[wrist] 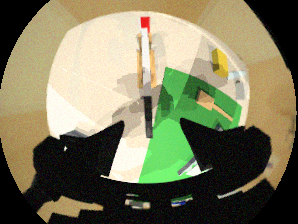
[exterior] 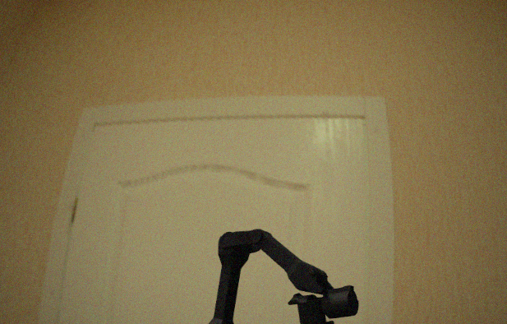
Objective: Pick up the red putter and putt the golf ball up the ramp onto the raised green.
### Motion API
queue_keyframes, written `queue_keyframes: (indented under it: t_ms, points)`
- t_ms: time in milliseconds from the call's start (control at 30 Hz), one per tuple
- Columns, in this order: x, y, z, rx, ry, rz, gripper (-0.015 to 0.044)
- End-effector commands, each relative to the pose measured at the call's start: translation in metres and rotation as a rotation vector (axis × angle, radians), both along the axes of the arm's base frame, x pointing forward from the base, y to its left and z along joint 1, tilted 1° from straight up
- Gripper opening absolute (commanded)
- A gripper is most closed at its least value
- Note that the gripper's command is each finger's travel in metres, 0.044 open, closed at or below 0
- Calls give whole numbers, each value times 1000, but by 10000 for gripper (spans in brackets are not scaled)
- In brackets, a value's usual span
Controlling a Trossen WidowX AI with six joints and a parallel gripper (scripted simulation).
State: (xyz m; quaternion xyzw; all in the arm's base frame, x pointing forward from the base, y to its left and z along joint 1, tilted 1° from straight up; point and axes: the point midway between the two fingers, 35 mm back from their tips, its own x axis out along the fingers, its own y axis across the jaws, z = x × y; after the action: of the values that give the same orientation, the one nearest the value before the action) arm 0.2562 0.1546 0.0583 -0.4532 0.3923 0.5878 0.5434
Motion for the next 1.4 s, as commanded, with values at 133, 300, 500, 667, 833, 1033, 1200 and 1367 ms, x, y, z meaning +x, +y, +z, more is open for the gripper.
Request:
queue_keyframes:
  t_ms: [133,300,500,667,833,1033,1200,1367]
  points:
    - [-4,0,-18,-10,10,-3,440]
    - [-4,1,-36,-10,11,-3,440]
    - [-4,1,-39,-10,11,-3,440]
    - [-4,1,-46,-10,11,-3,440]
    - [-4,1,-54,-10,11,-3,440]
    - [-3,2,-56,-5,8,3,414]
    - [-3,2,-56,-5,8,3,282]
    - [-3,2,-56,-5,8,3,151]
